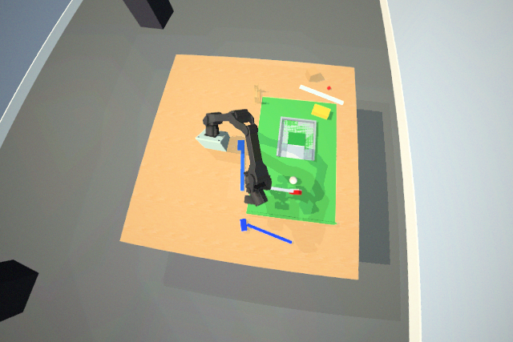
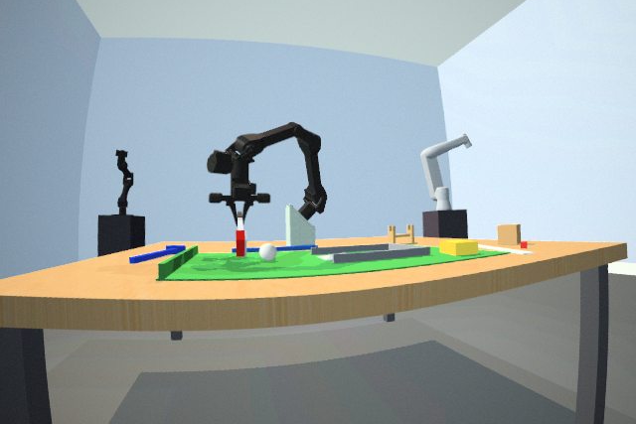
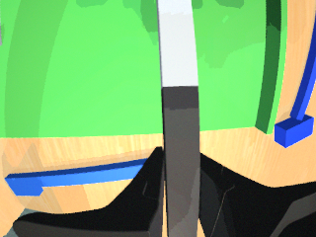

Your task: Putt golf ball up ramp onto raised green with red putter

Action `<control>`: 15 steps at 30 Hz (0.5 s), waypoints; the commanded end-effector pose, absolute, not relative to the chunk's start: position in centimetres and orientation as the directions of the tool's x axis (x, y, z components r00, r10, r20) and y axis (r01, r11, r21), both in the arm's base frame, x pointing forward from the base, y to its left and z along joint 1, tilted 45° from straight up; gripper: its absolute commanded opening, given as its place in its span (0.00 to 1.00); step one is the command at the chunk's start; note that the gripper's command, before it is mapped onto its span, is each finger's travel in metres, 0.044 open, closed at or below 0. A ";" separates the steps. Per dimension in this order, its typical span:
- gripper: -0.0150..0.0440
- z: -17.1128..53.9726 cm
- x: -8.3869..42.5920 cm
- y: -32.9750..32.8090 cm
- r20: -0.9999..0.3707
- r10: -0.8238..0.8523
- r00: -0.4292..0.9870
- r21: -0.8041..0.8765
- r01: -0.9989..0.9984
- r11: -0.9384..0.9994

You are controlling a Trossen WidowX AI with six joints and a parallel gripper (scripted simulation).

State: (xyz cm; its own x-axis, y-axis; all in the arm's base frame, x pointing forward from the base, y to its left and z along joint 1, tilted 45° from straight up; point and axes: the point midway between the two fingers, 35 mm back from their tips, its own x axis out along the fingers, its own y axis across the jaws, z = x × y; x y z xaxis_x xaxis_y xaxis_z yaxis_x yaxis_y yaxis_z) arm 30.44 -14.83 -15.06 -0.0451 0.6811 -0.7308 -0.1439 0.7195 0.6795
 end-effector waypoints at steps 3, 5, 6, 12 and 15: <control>0.25 -15.7 30.5 -14.2 -0.727 0.686 -0.035 0.683 -0.138 0.717; 0.25 -15.9 30.5 -14.0 -0.727 0.686 -0.035 0.683 -0.138 0.717; 0.25 -15.9 30.5 -13.9 -0.727 0.686 -0.035 0.683 -0.138 0.717; 0.25 -15.7 30.4 -14.2 -0.731 0.681 -0.044 0.679 -0.144 0.719; 0.25 -15.7 30.4 -14.2 -0.731 0.681 -0.044 0.679 -0.144 0.719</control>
